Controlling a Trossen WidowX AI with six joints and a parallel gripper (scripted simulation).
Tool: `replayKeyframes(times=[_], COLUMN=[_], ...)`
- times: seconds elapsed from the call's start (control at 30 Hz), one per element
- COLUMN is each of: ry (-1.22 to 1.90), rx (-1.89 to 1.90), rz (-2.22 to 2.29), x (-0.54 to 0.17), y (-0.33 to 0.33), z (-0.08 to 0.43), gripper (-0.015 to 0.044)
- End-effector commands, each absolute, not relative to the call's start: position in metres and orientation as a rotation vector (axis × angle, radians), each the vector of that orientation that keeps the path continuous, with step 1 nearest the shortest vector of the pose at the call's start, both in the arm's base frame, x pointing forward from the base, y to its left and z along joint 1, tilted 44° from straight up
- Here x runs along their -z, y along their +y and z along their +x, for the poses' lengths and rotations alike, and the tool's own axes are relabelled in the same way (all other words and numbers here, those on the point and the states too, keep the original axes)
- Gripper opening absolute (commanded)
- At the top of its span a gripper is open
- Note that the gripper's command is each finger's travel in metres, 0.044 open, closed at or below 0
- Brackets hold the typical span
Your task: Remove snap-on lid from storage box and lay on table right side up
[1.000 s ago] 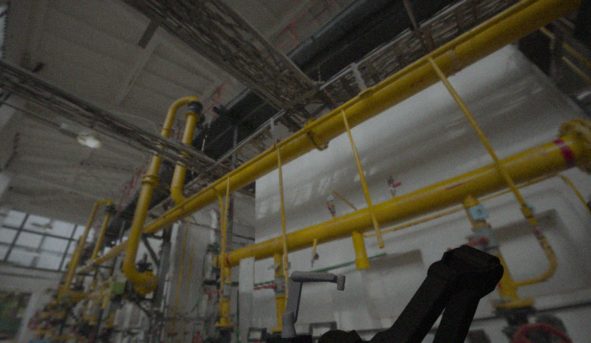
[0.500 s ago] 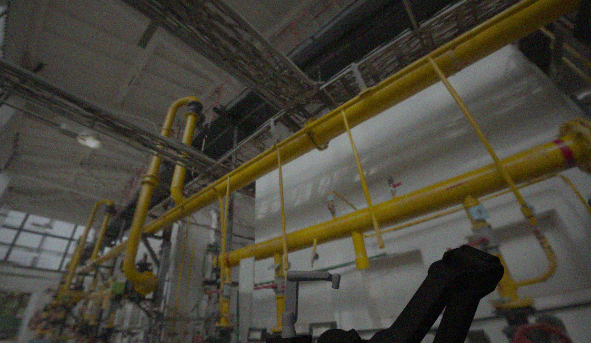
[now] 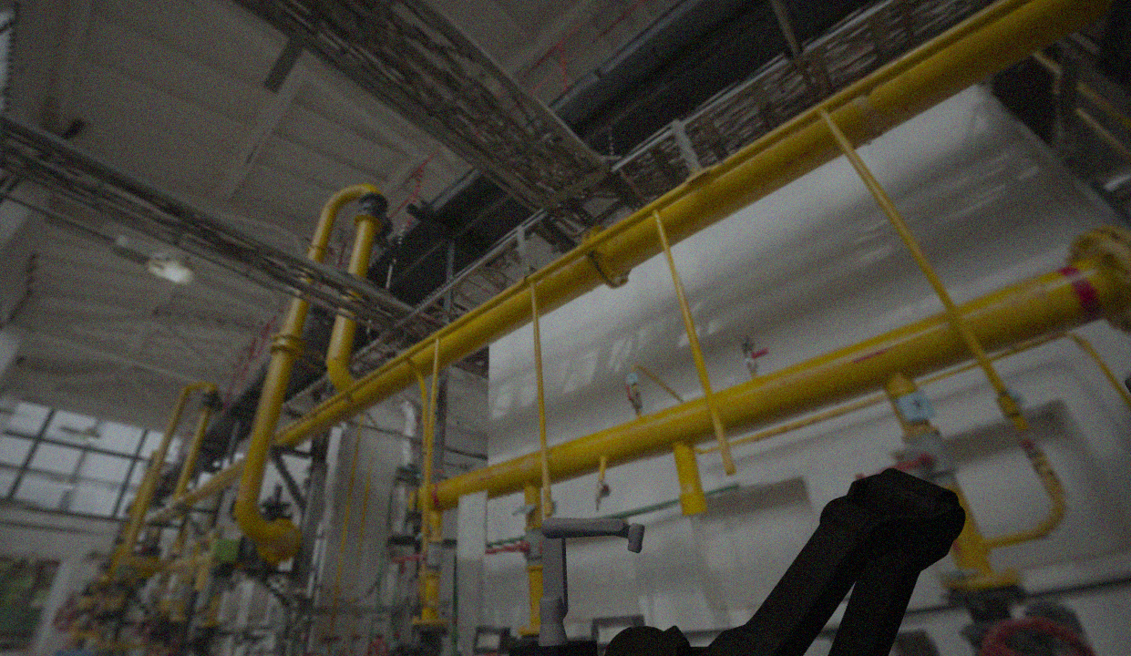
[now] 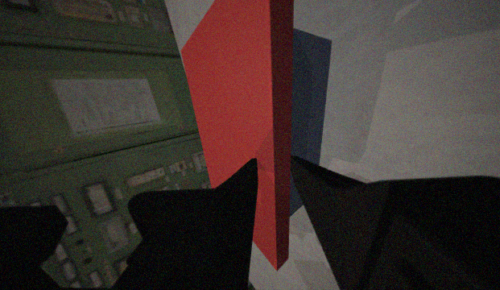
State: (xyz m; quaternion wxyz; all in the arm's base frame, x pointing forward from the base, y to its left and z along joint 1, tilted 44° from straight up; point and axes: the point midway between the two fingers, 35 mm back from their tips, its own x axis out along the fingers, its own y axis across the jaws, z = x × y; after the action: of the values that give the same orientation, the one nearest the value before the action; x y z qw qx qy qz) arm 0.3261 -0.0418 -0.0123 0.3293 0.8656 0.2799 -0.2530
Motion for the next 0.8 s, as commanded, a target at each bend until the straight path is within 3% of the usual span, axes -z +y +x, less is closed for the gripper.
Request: replayKeyframes(times=[0.0, 0.77], ry=[0.727, 0.727], rx=[0.657, 0.657], rz=[2.266, 2.266], x=[0.0101, 0.0066], y=[-0.0445, -0.0476], z=[0.3260, 0.3257], gripper=[0.0000, 0.0000])
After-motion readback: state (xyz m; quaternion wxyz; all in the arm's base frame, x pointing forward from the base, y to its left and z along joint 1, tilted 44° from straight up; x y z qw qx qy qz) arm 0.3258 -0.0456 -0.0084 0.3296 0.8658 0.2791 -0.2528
